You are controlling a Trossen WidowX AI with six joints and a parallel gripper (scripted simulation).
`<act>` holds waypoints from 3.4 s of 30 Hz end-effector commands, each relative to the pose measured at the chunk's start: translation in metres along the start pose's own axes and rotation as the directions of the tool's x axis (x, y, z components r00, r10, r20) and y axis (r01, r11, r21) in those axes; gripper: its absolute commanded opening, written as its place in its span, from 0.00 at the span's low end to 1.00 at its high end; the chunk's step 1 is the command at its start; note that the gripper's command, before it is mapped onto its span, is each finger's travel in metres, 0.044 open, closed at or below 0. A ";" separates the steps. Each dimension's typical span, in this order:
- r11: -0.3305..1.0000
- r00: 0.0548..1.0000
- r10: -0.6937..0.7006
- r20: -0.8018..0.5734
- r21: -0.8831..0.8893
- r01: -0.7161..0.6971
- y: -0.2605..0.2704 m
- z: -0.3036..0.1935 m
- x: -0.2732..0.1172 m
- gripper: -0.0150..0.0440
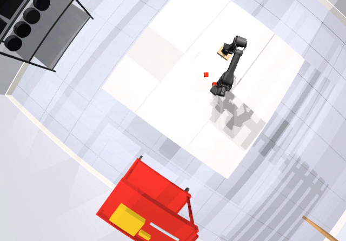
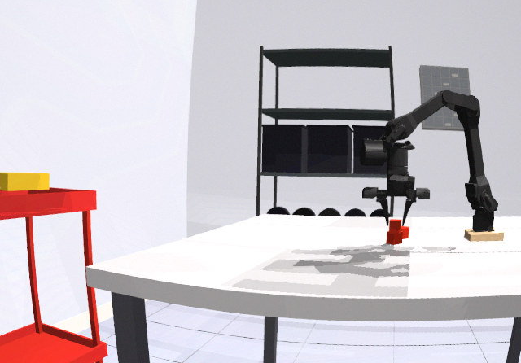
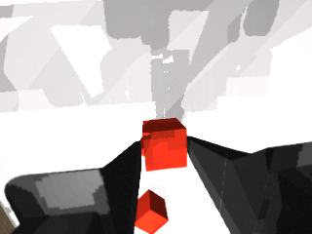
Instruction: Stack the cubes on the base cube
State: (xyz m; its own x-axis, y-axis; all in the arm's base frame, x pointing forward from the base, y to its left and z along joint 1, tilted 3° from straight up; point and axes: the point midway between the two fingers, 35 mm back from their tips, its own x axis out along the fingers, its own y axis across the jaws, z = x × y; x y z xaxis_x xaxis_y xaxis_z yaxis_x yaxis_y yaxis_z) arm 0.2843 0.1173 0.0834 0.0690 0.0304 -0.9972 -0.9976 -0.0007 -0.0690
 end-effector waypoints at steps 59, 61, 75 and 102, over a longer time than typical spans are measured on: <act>0.693 1.000 -0.001 -0.012 0.721 0.010 0.018 -0.121 -0.019 0.70; 0.693 1.000 -0.001 -0.012 0.721 0.010 0.018 -0.121 -0.014 0.70; 0.693 1.000 -0.001 -0.012 0.721 0.010 0.018 -0.121 0.006 0.70; 0.693 1.000 -0.001 -0.012 0.721 0.009 0.018 -0.122 0.034 0.43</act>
State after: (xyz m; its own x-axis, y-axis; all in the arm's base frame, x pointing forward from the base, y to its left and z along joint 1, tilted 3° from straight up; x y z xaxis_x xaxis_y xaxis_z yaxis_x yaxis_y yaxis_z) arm 0.2685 -0.0036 0.0449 0.0688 0.0160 -0.9975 -0.6950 0.7181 -0.0364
